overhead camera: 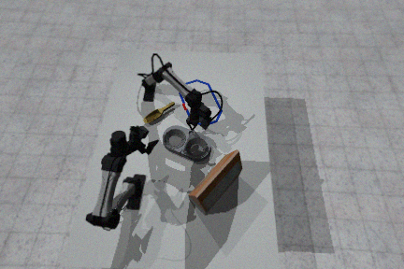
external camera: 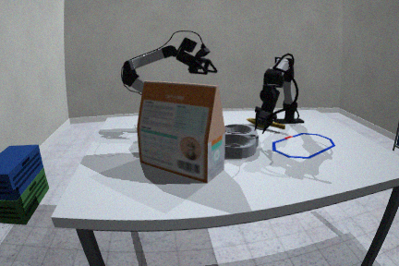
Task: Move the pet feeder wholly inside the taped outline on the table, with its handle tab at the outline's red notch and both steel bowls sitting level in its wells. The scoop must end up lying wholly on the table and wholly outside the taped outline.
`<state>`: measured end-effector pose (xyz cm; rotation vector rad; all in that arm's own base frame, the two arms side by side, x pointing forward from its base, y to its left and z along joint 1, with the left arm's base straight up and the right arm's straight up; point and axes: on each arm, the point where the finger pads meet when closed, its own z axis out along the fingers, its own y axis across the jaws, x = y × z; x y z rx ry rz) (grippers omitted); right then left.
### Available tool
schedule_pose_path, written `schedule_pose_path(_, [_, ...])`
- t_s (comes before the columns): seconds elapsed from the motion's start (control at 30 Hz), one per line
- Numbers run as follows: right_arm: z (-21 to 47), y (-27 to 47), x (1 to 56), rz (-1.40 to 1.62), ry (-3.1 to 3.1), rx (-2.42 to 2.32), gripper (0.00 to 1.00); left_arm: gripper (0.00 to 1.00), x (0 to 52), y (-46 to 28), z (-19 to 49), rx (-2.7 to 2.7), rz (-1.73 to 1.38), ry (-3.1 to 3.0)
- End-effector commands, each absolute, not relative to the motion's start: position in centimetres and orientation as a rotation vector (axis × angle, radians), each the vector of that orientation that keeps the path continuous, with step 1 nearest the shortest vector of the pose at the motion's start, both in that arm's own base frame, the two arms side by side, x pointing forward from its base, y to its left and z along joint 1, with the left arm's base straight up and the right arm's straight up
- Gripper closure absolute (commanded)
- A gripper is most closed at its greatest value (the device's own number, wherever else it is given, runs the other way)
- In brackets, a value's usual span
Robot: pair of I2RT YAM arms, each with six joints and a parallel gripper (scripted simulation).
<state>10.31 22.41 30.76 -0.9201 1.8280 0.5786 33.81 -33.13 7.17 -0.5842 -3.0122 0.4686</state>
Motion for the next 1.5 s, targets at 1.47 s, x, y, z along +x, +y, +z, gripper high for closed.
schedule_pose_path(1.47, [28.5, 20.5, 10.8, 0.483, 1.937, -0.886, 0.00, 0.63, 34.0, -33.0, 6.5, -0.579, 0.452, -2.995])
